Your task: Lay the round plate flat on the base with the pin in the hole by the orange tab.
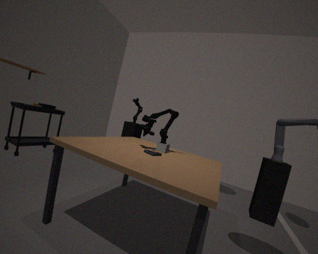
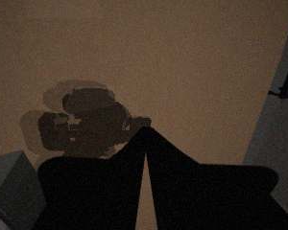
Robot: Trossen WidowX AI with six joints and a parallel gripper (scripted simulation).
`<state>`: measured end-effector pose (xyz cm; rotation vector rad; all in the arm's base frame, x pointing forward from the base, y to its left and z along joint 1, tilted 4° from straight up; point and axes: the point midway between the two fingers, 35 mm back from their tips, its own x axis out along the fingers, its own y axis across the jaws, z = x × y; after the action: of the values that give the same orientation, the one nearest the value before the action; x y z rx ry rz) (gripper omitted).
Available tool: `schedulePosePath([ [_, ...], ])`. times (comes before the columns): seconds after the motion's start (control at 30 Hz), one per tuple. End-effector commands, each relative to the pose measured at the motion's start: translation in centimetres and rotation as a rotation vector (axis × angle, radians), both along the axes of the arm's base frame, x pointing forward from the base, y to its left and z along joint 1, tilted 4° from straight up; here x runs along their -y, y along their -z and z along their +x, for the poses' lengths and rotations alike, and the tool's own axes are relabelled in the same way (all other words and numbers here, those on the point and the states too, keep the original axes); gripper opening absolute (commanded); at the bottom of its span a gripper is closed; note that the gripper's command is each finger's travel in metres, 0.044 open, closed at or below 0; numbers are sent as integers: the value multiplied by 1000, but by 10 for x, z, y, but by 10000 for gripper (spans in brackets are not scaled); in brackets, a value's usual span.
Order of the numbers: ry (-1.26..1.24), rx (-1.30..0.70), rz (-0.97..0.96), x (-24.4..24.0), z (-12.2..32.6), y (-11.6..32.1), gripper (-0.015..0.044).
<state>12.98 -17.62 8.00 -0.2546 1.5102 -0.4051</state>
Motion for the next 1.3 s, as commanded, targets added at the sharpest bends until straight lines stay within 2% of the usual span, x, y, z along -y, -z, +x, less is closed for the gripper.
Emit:
schedulePosePath([
  [0.0,-52,45,76,-29,35,6,0],
  [0.1,-71,54,108,-43,47,10,0],
  [0.27,-129,60,217,-98,78,21,0],
  [0.37,-142,55,245,-114,84,24,0],
  [0.53,-182,13,334,-174,93,34,0],
  [0.63,-264,-8,324,-186,93,36,0],
  [0.83,-191,-5,356,-193,92,39,0],
  [1.13,-191,-5,355,-189,95,82,0],
  [1.27,-191,-5,355,-188,95,86,0],
])
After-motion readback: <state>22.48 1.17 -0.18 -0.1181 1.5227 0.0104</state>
